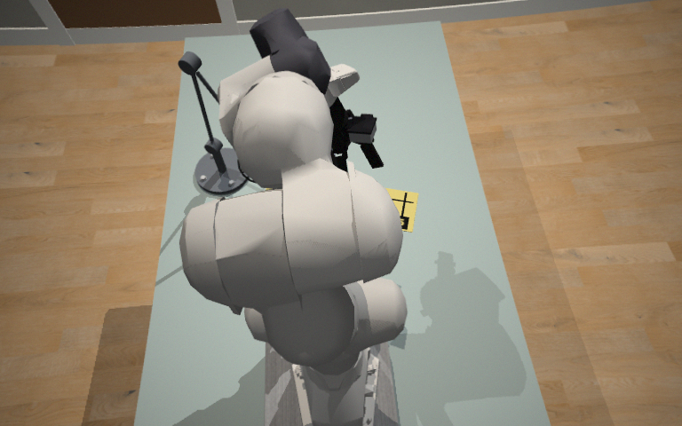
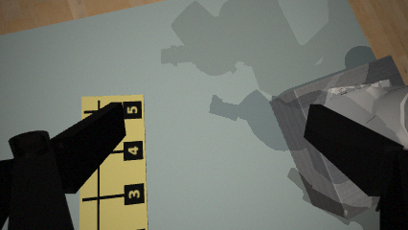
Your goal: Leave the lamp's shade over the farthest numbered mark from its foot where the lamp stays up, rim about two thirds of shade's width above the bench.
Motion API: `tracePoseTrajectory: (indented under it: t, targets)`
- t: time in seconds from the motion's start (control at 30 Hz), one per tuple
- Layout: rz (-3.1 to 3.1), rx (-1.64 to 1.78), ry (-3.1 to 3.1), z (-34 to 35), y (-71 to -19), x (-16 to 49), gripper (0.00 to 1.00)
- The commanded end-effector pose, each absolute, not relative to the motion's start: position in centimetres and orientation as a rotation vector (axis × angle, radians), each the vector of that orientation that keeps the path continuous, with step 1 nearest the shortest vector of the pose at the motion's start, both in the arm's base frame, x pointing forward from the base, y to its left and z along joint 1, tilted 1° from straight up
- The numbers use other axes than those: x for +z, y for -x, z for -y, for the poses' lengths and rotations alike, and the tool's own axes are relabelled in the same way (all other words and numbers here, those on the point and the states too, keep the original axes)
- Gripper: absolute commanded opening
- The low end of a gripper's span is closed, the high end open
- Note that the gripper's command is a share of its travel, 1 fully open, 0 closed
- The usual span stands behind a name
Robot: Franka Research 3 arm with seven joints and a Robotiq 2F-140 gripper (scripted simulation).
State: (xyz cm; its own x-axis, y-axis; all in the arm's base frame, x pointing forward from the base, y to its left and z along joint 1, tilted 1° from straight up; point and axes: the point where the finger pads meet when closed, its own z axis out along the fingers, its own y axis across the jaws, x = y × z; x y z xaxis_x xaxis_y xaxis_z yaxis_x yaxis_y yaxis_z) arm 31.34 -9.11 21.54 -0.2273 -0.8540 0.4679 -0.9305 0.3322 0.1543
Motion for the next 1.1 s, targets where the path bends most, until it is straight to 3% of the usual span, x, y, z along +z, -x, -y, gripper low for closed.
tracePoseTrajectory:
  t: [0.0, 1.07]
  targets:
    - [2.175, 0.165, -1.63, 7.9, -32.6, 22.0, 1.0]
    - [2.68, -0.116, -1.746, 5.0, -39.9, 30.4, 1.0]
